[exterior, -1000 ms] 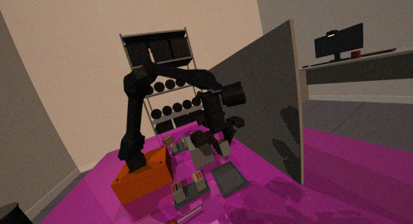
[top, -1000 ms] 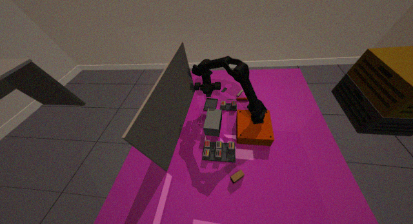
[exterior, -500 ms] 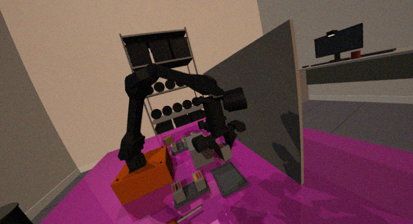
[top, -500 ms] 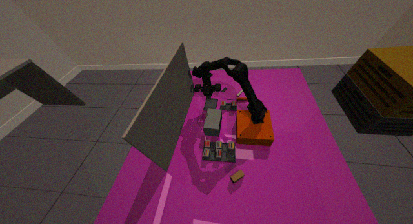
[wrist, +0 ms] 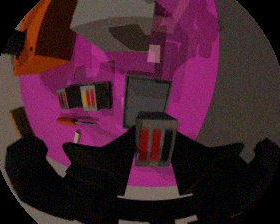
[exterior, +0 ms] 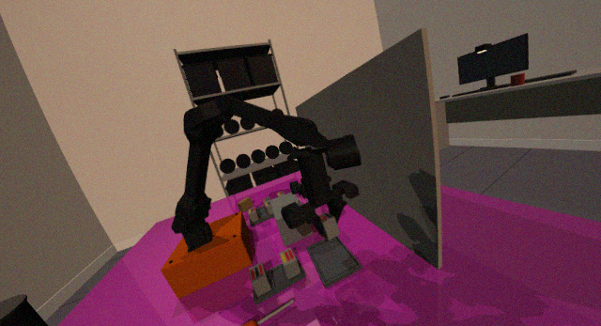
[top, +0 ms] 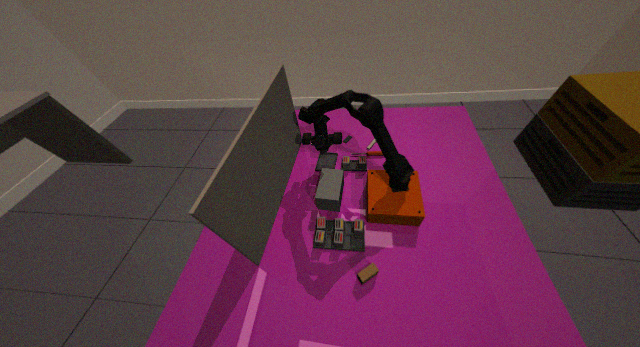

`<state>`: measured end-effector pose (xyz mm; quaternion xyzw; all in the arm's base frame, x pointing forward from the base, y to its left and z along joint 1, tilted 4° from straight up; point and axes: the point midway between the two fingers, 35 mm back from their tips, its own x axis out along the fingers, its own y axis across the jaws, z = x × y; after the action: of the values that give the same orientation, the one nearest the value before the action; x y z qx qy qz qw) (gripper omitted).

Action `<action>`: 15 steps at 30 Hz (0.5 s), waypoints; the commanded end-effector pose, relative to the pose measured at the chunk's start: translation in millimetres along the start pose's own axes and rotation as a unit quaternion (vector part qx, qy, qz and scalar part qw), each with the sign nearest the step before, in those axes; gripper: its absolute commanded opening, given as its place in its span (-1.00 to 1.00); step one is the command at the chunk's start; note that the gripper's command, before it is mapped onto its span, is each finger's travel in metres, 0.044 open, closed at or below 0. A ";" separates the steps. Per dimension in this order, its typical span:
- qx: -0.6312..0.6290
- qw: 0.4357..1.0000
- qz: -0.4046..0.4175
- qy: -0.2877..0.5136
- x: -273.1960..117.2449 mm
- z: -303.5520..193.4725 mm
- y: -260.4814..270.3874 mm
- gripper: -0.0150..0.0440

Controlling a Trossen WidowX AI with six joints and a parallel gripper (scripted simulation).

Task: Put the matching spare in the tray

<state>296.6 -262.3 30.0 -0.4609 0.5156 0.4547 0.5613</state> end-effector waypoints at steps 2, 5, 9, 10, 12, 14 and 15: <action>0.002 1.000 0.001 -0.002 6.1 1.1 0.7 -0.49; 0.002 1.000 0.001 -0.002 9.3 1.2 0.9 -0.49; 0.002 1.000 0.001 -0.002 13.6 1.4 1.1 -0.49; 0.002 1.000 0.001 -0.002 14.7 1.5 1.2 -0.49; 0.002 1.000 0.001 -0.002 16.9 1.6 1.3 -0.49; 0.002 1.000 0.001 -0.002 19.0 1.7 1.5 -0.49; 0.002 1.000 0.001 -0.002 20.1 1.7 1.6 -0.49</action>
<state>296.8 -261.0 13.8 -0.4608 0.5156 0.4547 0.5613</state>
